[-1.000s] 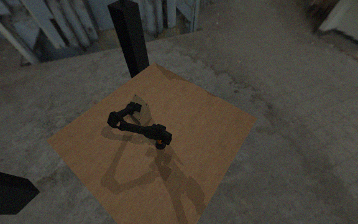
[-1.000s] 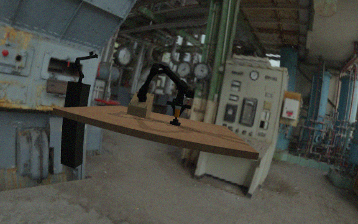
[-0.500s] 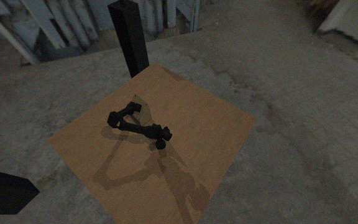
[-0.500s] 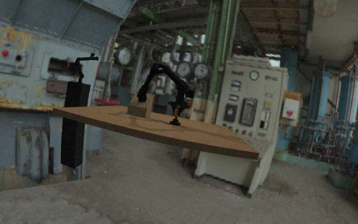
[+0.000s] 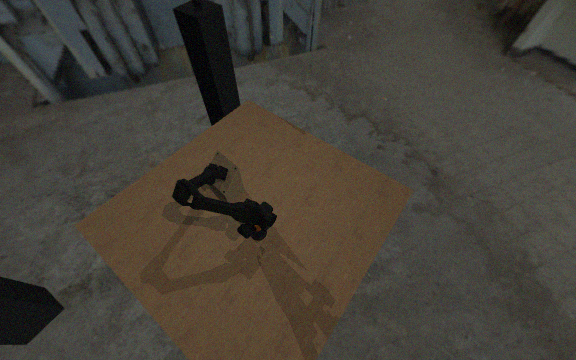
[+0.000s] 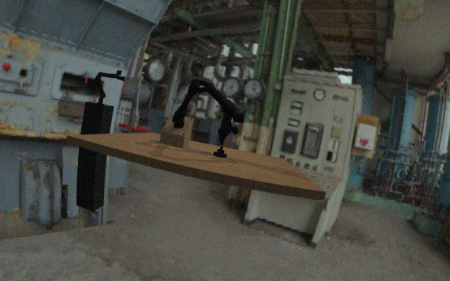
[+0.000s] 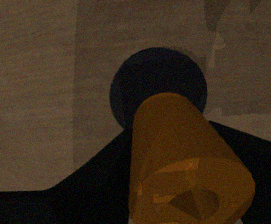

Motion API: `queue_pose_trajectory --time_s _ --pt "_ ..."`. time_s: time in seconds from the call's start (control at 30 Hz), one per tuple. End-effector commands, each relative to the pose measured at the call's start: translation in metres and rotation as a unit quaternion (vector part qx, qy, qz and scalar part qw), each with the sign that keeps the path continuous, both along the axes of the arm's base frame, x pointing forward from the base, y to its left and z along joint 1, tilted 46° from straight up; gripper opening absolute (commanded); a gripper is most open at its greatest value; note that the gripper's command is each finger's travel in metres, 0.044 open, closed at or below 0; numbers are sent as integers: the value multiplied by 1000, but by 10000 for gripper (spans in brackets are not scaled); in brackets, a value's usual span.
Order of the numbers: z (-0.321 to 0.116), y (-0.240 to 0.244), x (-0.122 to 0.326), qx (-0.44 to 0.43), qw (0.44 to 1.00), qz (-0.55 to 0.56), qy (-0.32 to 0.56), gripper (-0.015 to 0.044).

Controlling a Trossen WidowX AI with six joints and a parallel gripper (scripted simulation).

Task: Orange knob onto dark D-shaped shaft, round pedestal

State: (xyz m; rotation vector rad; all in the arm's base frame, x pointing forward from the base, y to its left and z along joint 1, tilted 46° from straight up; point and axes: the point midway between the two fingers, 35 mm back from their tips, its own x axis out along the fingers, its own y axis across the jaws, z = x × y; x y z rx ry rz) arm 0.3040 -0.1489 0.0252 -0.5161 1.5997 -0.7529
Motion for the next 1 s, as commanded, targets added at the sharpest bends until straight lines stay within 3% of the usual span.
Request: queue_pose_trajectory --time_s 0.0,0.97 --pt "-1 3 1 -27 985 -118 -126 0" --pt "0 2 1 -27 985 -118 -126 0"
